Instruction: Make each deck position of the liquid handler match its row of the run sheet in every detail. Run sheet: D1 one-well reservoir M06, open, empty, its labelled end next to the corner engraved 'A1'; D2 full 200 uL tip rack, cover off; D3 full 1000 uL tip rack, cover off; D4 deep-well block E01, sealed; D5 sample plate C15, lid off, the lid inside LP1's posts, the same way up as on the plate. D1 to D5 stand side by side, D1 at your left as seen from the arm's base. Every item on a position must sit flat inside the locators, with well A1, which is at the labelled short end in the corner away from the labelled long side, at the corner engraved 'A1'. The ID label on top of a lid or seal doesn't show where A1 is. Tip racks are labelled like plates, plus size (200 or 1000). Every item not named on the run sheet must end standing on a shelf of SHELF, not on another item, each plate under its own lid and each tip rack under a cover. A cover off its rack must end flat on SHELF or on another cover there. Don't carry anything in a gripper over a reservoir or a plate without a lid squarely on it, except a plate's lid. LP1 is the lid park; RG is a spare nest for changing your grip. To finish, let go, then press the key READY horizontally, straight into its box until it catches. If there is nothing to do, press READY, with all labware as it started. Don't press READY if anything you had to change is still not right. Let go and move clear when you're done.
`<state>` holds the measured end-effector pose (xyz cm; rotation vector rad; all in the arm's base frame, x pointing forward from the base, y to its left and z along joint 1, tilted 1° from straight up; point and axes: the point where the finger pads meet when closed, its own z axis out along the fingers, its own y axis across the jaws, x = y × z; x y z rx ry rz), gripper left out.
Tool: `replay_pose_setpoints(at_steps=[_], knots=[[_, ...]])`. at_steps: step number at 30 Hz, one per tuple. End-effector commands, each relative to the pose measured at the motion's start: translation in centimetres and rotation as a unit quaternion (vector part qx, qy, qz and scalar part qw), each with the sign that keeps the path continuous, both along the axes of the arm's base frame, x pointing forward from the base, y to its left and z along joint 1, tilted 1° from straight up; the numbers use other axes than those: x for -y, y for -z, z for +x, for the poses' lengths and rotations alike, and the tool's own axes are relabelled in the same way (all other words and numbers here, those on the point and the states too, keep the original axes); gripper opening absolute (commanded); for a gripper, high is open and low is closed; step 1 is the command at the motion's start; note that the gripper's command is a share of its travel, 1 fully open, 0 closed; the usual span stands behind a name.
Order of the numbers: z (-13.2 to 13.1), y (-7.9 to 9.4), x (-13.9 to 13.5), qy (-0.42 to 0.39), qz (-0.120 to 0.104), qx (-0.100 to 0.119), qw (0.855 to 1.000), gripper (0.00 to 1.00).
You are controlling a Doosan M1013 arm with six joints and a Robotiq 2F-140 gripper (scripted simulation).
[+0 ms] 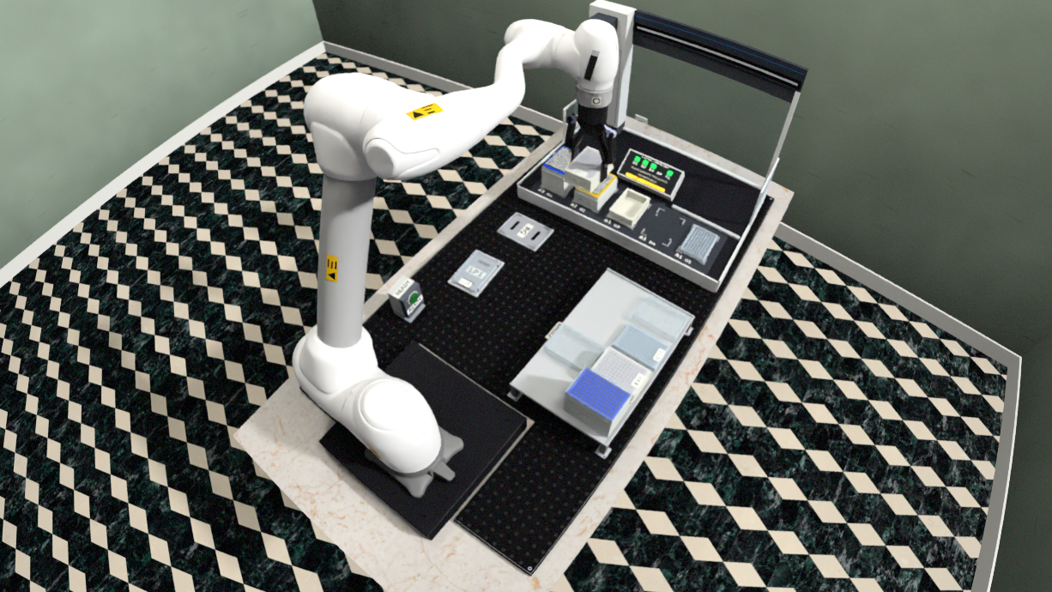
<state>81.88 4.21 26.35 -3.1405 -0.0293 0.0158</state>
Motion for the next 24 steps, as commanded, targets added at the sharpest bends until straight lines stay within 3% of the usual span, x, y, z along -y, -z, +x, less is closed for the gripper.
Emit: replay_pose_setpoints(at_steps=[1,24], knots=[[0.0,-0.1,0.7,0.0,0.0,0.001,1.0,0.1],[-0.1,-0.1,9.7,0.001,0.0,0.001,1.0,0.1]])
